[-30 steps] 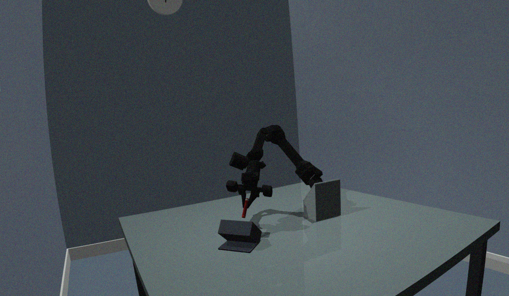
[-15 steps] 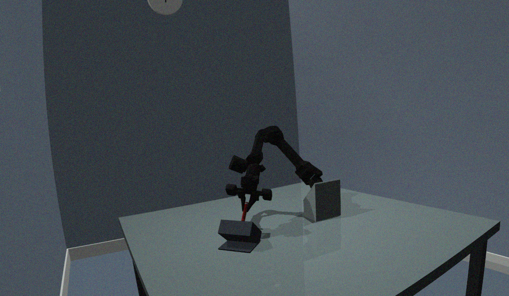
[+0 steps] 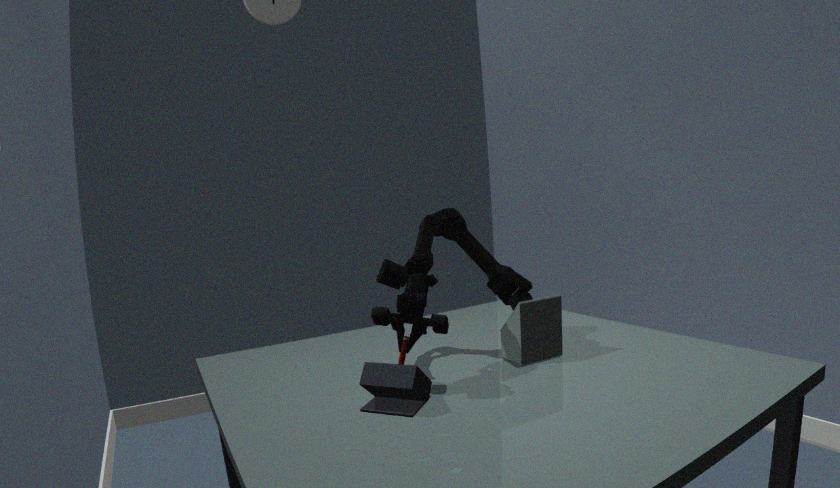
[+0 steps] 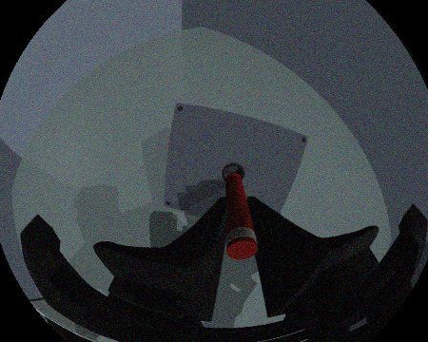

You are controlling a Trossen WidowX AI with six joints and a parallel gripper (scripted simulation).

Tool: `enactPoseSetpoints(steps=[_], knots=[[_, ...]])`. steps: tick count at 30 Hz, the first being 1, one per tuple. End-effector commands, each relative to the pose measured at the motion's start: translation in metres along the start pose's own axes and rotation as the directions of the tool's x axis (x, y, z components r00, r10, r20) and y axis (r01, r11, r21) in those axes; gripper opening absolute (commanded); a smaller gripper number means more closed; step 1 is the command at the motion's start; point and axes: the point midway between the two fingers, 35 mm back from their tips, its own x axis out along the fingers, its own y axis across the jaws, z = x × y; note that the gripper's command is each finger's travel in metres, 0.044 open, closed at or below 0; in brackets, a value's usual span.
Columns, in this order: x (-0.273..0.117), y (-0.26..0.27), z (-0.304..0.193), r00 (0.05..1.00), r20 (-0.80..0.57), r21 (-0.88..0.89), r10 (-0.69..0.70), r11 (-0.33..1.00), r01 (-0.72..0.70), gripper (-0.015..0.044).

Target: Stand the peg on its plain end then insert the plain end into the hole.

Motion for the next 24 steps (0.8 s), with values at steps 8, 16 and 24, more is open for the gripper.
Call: enactPoseSetpoints(steps=[8, 16, 24], knots=[[-0.0004, 0.0008, 0.0001, 1.0, -0.001, -0.001, 0.002, 1.0, -0.002, 0.0], [-0.0004, -0.0004, 0.0019, 1.0, -0.001, -0.001, 0.002, 1.0, -0.002, 0.0], [0.0002, -0.0018, 0.0028, 1.0, -0.001, -0.001, 0.002, 1.0, -0.002, 0.0]])
